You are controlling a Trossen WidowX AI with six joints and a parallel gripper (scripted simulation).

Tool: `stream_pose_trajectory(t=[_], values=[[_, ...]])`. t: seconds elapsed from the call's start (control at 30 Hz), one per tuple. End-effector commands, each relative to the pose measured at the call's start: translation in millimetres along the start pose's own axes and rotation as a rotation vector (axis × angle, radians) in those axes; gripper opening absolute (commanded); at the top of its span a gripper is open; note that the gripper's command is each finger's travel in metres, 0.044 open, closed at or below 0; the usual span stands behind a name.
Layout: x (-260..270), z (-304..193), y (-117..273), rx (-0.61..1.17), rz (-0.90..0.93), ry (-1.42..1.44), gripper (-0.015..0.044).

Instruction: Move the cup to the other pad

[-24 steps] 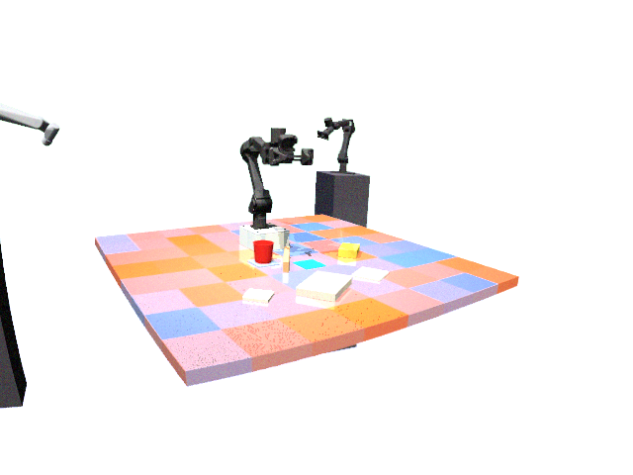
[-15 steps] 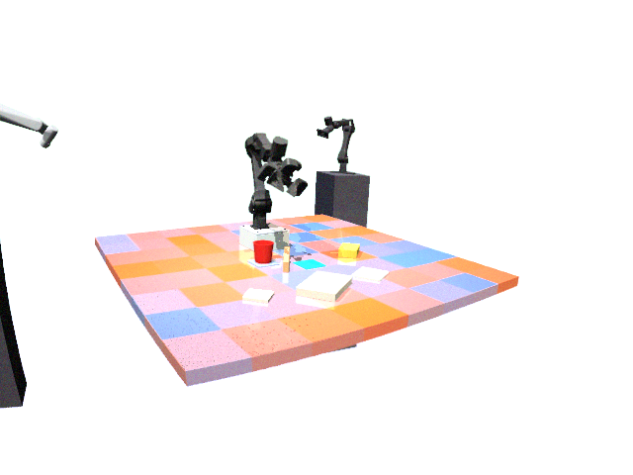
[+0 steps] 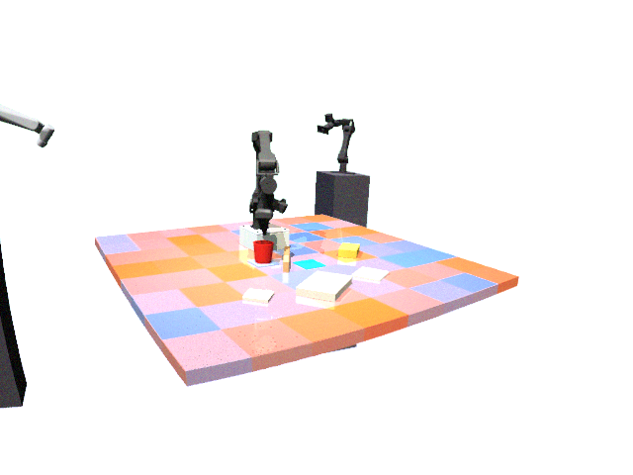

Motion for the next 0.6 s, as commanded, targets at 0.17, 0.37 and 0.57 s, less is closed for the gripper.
stream_pose_trajectory(t=[0.17, 0.37, 0.57], values=[[2.9, -3.1, -1.1, 0.009, 0.046, 0.052, 0.0148], [2.2, -3.1, -10.2, 0.009, 0.046, 0.052, 0.0148], [2.0, -3.2, -20.2, 0.009, 0.046, 0.052, 0.0148]])
Point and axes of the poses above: the point midway between the two fingers, 35 mm back from their tips, its own y axis back along the fingers, its own x axis across the jaws, z = x × y, the point moved 5 cm from there along y, back along the fingers, and after that the axes turned 1 degree about y, right-handed, at the moved point
